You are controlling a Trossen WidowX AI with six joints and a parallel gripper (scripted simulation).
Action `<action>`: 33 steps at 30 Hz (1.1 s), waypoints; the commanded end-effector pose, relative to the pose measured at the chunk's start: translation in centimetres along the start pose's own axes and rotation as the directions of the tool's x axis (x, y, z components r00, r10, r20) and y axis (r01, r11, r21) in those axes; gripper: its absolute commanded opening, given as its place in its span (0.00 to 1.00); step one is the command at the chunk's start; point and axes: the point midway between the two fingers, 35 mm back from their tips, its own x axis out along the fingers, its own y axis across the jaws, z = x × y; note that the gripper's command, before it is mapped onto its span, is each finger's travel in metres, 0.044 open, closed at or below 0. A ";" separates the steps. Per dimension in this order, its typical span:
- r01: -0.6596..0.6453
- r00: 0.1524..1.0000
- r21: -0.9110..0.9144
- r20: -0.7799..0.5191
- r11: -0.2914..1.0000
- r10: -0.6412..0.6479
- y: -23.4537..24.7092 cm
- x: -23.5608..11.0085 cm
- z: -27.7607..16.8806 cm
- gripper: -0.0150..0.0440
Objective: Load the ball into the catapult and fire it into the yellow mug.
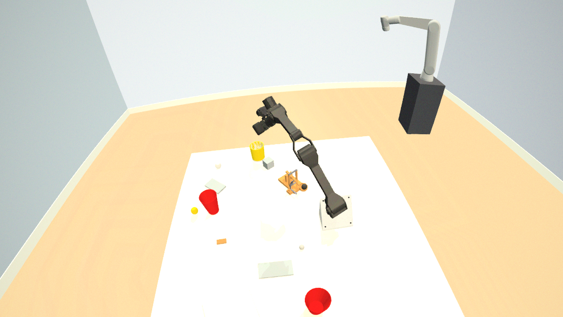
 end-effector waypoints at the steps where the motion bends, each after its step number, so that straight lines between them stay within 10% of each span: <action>1: -0.002 1.000 0.002 0.004 1.000 0.002 0.0 0.0 0.1 0.25; 33: -0.022 0.911 -0.561 -0.351 0.827 -0.214 7.5 -1.2 -10.8 0.25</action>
